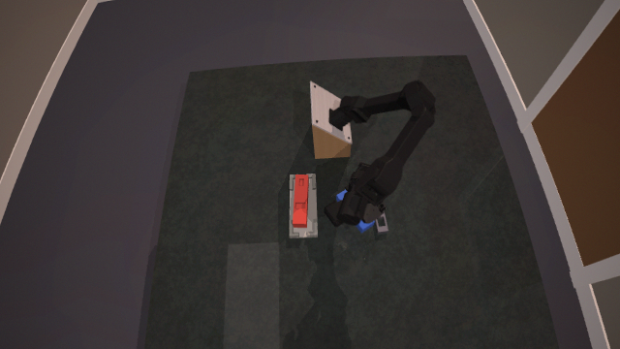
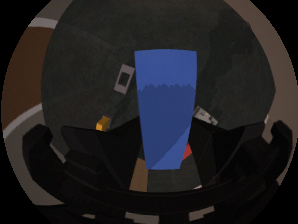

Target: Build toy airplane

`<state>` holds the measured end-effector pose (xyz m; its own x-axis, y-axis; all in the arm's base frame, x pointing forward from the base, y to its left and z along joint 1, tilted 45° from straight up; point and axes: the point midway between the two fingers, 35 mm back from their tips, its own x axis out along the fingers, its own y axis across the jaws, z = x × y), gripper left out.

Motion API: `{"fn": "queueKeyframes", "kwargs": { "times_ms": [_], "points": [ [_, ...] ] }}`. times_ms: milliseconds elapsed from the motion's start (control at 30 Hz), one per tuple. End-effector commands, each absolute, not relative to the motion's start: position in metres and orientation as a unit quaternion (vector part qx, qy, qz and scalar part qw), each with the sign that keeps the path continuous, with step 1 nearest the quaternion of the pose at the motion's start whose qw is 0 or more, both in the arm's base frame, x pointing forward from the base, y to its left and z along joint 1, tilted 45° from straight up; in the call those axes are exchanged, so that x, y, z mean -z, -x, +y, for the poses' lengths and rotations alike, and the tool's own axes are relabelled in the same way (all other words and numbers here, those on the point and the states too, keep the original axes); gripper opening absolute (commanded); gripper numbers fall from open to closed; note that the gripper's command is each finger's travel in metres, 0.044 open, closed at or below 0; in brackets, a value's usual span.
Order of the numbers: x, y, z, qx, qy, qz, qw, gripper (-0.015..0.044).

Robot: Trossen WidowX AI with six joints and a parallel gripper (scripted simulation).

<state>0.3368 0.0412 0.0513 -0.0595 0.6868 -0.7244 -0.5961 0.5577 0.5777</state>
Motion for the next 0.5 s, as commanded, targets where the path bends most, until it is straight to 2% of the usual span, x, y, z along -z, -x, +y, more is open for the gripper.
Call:
{"fn": "queueKeyframes", "kwargs": {
  "times_ms": [0, 467],
  "points": [
    [-0.039, -0.336, 0.031, -0.482, -0.02, 0.546, 0.685, 0.0],
    [-0.003, -0.331, 0.003, -0.54, 0.059, 0.489, 0.682, 0.0]
  ]
}}
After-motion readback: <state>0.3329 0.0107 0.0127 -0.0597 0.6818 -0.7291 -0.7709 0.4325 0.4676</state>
